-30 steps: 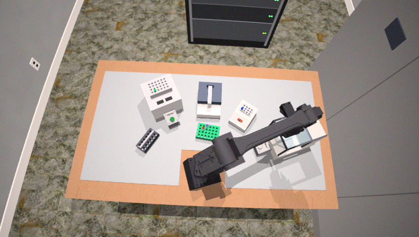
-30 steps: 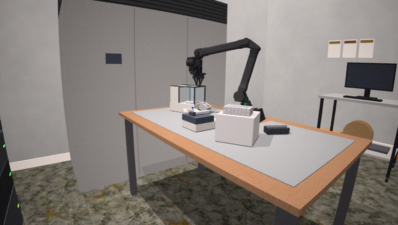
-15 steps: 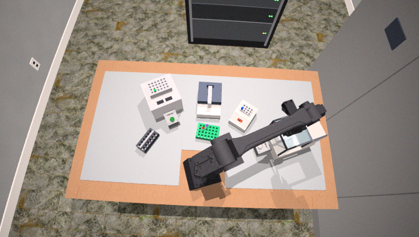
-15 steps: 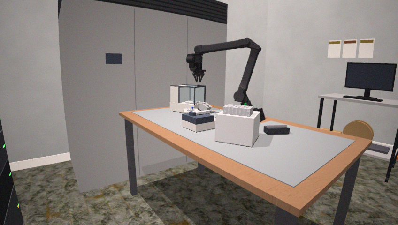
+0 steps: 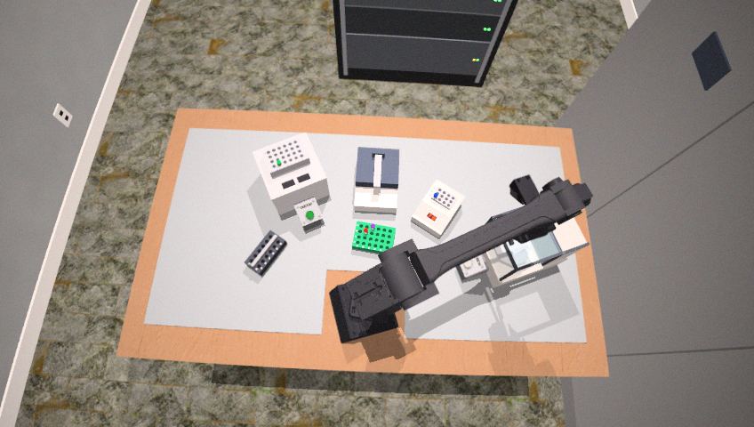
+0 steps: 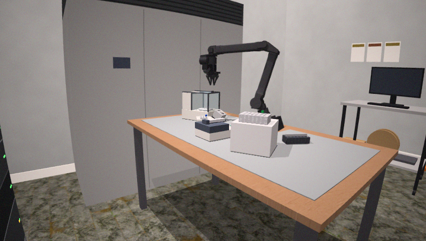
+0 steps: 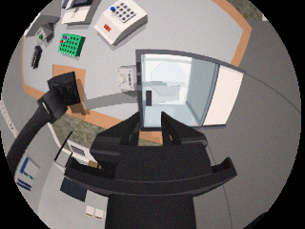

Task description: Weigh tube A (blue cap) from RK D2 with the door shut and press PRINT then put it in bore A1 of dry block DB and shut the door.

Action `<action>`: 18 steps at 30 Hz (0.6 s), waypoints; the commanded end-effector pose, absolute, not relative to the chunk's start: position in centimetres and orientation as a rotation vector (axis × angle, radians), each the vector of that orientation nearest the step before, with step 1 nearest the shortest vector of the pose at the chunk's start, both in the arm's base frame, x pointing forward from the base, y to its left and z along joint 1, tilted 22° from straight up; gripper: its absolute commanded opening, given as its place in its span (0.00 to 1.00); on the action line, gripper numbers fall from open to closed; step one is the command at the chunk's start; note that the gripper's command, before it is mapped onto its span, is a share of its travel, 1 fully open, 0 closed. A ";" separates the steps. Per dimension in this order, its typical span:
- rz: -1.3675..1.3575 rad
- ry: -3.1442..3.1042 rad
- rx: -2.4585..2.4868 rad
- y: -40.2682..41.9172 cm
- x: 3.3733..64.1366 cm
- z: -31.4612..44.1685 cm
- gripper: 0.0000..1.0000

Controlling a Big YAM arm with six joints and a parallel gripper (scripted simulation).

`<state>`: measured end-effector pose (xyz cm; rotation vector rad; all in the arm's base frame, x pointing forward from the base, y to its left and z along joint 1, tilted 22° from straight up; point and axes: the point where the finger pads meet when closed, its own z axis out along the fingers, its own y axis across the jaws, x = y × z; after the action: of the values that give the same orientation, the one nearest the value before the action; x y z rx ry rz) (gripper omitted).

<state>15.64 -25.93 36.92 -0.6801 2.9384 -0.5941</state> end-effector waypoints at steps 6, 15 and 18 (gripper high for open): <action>-0.667 2.906 -0.665 -25.5 15.8 40.6 0.30; -0.640 2.920 -0.670 -25.7 15.6 39.3 0.30; -0.640 2.920 -0.670 -25.7 15.6 39.3 0.30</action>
<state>15.46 -25.53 37.72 -0.6801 2.9395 -0.5917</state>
